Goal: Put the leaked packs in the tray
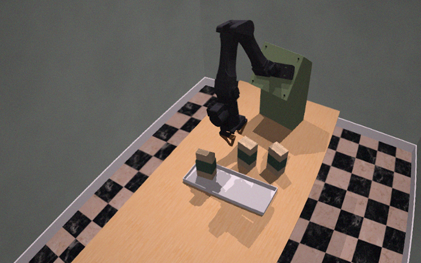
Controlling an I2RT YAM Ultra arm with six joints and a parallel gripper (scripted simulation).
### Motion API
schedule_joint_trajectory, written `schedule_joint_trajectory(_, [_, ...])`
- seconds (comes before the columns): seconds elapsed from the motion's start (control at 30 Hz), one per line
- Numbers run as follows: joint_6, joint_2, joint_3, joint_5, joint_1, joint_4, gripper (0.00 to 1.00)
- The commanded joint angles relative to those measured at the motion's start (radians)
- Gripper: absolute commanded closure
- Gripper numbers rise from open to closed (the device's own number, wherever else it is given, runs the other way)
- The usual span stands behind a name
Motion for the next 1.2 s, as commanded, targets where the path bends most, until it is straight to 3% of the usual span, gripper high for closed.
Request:
schedule_joint_trajectory(0.0, [0.205,-0.098,-0.153,0.110,0.093,0.094,0.21])
schedule_joint_trajectory(0.23, [0.361,-0.191,-0.322,0.244,0.226,0.184,0.21])
schedule_joint_trajectory(0.4, [0.380,-0.167,-0.338,0.280,0.251,0.195,0.21])
schedule_joint_trajectory(0.43, [0.388,-0.163,-0.300,0.293,0.260,0.196,0.21])
schedule_joint_trajectory(0.77, [0.386,-0.142,-0.308,0.299,0.243,0.213,0.21])
schedule_joint_trajectory(0.83, [0.369,-0.121,-0.346,0.289,0.228,0.239,0.21])
schedule_joint_trajectory(1.17, [0.338,0.009,-0.361,0.239,0.178,0.393,0.21])
